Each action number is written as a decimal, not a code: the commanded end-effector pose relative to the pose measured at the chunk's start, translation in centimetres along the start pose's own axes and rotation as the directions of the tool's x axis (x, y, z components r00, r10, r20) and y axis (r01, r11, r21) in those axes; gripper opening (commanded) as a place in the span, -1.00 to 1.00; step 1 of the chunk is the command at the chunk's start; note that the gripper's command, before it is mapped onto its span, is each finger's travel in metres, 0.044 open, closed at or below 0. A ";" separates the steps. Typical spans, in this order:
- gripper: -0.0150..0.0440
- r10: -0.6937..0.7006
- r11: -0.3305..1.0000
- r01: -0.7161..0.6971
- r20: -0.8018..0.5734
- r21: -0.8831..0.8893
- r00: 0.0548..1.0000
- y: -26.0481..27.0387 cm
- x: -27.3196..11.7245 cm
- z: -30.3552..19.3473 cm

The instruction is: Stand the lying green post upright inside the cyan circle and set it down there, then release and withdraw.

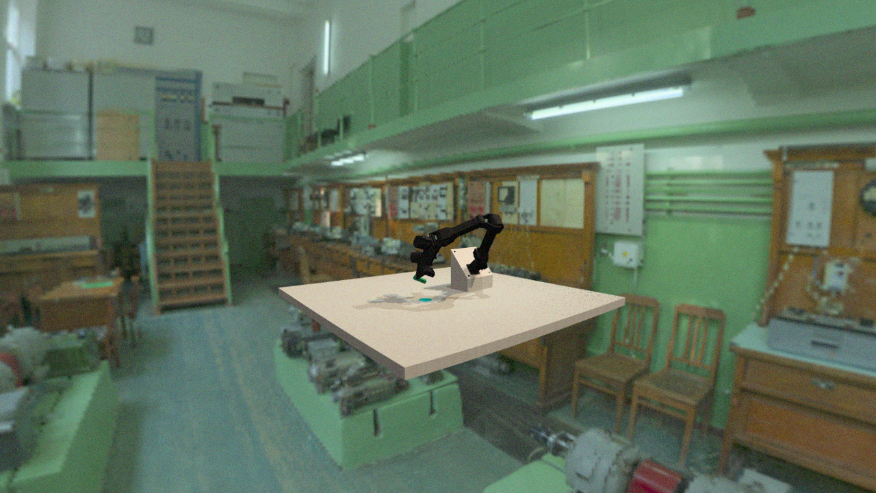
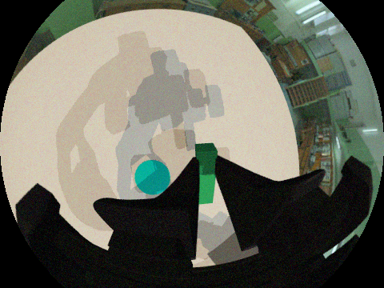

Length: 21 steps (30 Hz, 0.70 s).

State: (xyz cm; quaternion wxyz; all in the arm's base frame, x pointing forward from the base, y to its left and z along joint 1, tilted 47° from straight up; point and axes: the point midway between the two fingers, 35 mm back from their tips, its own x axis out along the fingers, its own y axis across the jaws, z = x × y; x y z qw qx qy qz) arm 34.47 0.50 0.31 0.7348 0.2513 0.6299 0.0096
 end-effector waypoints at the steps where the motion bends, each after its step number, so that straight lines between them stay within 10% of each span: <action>1: -0.42 -0.010 1.000 0.010 0.030 0.002 0.999 0.0 -0.1 0.1; 21: -0.42 -0.046 0.999 0.044 0.152 0.016 0.987 0.1 0.3 0.3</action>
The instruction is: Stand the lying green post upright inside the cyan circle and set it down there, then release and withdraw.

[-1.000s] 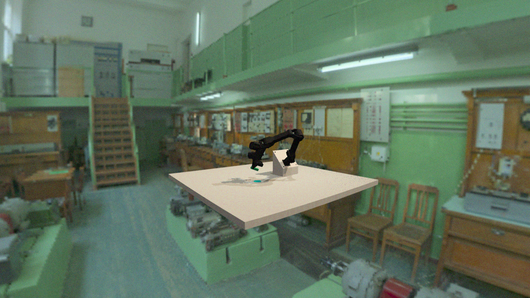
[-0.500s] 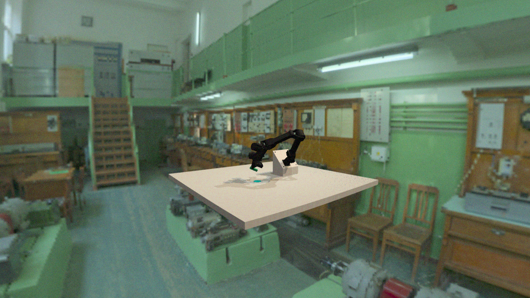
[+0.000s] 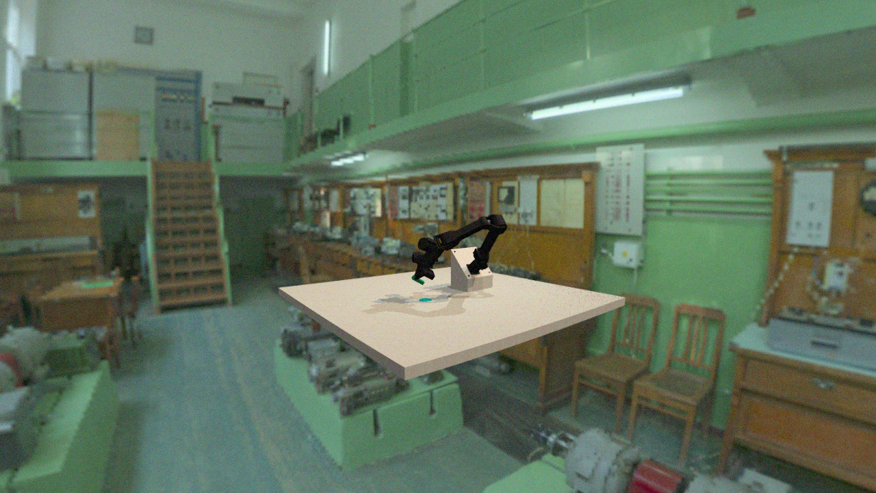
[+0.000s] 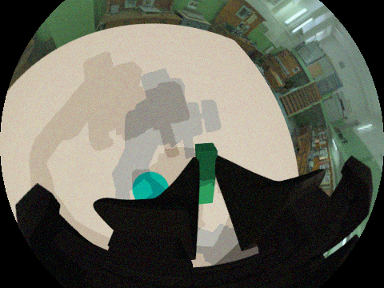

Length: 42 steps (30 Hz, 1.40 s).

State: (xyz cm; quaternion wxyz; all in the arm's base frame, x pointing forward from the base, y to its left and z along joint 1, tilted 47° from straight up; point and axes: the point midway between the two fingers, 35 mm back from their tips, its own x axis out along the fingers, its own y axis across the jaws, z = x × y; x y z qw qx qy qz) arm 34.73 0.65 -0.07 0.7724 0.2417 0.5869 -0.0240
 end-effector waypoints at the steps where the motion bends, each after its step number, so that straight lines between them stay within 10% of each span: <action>1: -0.42 -0.006 1.000 0.006 0.032 0.005 0.999 0.1 -0.1 0.1; 42: -0.42 -0.032 0.998 0.015 0.296 0.061 0.955 0.6 -0.6 0.2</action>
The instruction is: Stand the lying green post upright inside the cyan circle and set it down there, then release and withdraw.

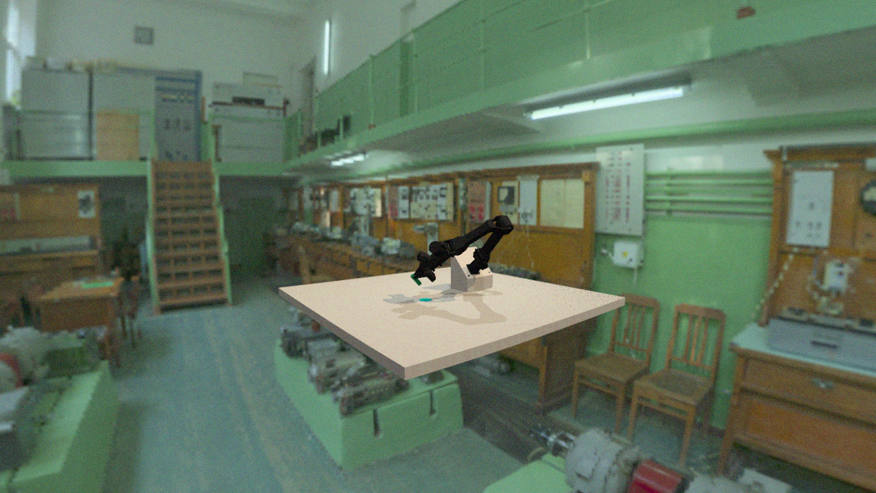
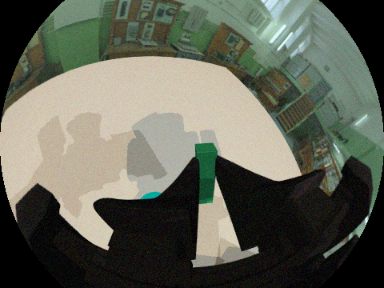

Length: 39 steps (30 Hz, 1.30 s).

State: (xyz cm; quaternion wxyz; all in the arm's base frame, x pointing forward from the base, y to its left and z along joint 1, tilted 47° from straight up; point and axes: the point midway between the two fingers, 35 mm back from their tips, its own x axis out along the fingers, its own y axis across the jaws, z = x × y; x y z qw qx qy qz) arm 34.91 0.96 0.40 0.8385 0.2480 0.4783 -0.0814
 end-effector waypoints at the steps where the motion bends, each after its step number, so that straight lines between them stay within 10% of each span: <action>1: -0.42 0.002 1.000 -0.002 0.034 0.010 0.999 0.1 -0.3 0.2; 39: -0.42 0.032 0.993 -0.063 0.284 0.099 0.958 0.6 -2.2 0.3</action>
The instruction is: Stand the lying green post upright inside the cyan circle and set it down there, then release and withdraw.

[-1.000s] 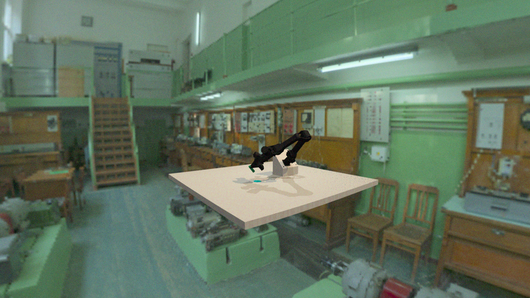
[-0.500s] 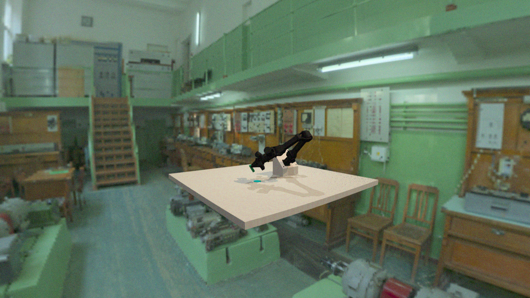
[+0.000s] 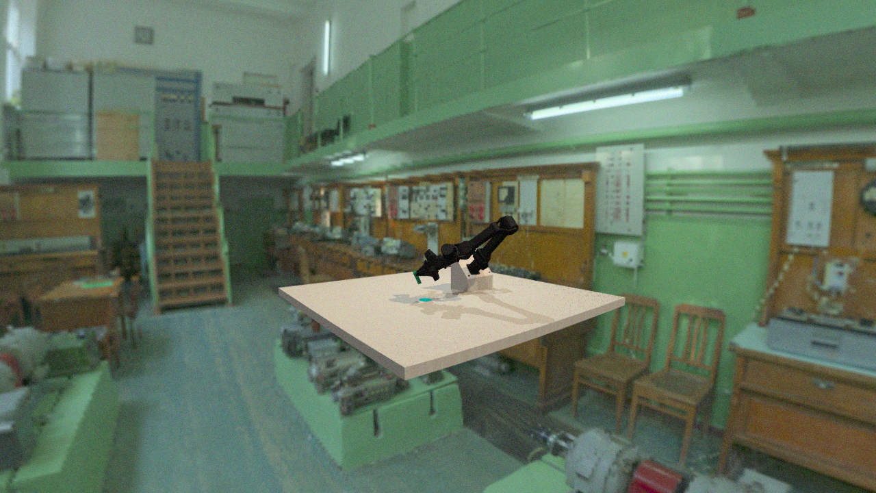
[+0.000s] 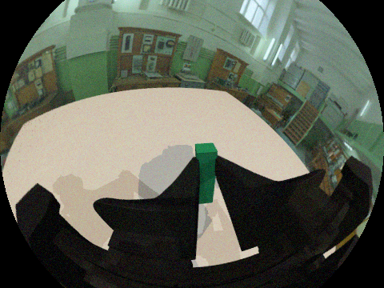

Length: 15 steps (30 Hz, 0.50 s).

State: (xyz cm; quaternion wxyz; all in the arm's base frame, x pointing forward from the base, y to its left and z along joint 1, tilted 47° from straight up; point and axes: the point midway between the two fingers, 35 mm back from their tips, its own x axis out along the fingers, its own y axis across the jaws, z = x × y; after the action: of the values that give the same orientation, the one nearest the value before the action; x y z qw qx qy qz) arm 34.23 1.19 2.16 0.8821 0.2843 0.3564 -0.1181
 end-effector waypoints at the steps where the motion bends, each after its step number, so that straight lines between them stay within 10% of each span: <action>1: -0.42 0.009 1.000 -0.009 0.033 0.016 0.999 0.1 -0.4 0.2; 15: -0.42 0.035 0.997 -0.043 0.123 0.062 0.992 0.3 -1.4 0.4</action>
State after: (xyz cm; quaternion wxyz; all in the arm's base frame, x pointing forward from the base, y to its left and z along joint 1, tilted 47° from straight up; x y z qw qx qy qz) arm 33.67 1.23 3.11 0.8926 0.3056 0.3060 -0.1272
